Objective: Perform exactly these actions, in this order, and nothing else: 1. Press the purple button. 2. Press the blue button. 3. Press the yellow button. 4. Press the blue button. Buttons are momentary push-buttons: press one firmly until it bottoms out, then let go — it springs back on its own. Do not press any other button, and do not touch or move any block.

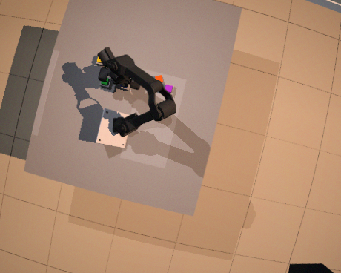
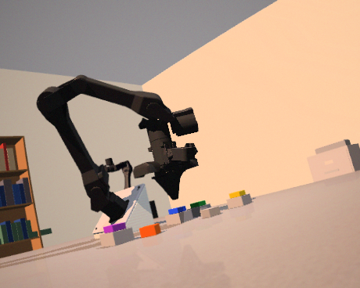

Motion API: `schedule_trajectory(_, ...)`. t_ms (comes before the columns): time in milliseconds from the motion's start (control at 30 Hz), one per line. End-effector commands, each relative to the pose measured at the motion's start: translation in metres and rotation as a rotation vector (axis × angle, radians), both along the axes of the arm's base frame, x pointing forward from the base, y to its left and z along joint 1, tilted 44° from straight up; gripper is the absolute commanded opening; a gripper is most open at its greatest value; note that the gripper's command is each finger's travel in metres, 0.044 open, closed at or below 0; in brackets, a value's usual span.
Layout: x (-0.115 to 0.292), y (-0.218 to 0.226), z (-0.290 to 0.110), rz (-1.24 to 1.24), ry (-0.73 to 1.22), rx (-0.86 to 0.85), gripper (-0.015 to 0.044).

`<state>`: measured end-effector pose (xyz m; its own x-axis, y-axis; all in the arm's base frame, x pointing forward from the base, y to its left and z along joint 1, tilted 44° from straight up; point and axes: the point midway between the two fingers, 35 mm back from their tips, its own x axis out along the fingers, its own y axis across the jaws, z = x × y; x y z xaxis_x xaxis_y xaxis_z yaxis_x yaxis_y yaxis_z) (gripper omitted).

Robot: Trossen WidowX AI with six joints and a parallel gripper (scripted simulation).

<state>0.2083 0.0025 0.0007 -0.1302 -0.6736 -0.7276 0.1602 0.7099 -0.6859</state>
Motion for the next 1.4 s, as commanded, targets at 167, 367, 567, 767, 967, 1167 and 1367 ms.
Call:
schedule_trajectory(167,-0.003,-0.011,-0.011,0.004,0.007,-0.006,0.002)
schedule_trajectory(367,-0.004,-0.018,-0.017,0.003,0.007,-0.007,0.002)
schedule_trajectory(567,-0.005,-0.02,-0.019,0.003,0.007,-0.007,0.002)
schedule_trajectory(767,-0.005,-0.02,-0.019,0.003,0.007,-0.007,0.002)
schedule_trajectory(967,-0.005,-0.02,-0.019,0.003,0.007,-0.007,0.002)
schedule_trajectory(1167,-0.002,-0.011,-0.012,0.001,0.001,-0.003,0.002)
schedule_trajectory(1367,0.0,0.005,0.006,0.003,0.007,-0.006,0.002)
